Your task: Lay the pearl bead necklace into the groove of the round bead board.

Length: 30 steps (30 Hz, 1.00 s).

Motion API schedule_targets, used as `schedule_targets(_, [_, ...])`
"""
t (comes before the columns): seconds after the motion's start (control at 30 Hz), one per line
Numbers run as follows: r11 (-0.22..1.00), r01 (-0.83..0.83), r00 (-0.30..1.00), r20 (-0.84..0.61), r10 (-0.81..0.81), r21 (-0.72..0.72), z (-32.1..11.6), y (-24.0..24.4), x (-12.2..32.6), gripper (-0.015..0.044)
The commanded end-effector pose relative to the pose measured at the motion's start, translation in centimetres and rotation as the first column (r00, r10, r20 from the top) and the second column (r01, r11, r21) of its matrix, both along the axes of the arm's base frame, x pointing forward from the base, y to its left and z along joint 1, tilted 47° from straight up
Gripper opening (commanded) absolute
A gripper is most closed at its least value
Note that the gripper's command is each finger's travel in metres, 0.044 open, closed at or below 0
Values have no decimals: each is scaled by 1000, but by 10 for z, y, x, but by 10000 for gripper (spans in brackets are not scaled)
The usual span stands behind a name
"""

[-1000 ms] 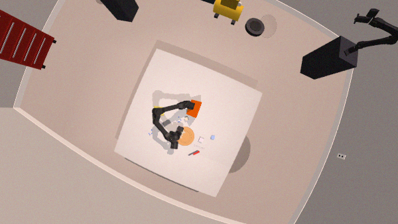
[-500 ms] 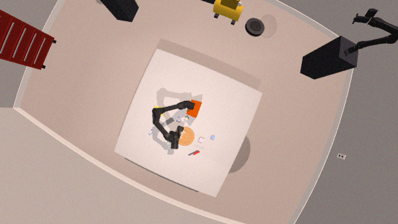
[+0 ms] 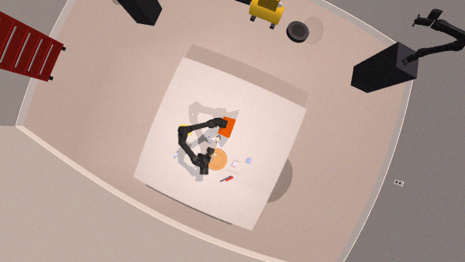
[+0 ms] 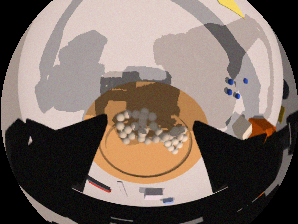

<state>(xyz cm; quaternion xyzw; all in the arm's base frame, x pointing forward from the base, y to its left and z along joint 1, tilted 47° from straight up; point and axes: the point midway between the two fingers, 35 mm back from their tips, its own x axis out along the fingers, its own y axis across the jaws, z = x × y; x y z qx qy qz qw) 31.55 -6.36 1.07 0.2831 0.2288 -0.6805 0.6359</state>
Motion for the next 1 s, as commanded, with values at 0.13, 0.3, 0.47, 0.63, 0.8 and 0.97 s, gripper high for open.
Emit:
schedule_targets(0.13, [1000, 3, 1000, 1, -3, 4, 0, 1, 0, 440])
schedule_targets(0.3, [1000, 3, 1000, 1, -3, 4, 0, 1, 0, 440])
schedule_targets(0.47, [995, -97, 989, -107, 98, 14, 0, 2, 2, 361])
schedule_targets(0.63, [905, -406, 794, -442, 418, 127, -2, 8, 8, 230])
schedule_targets(0.8, [722, -606, 398, -659, 638, 333, -4, 15, 14, 120])
schedule_targets(0.97, [492, -648, -98, -705, 703, 581, -6, 21, 19, 120])
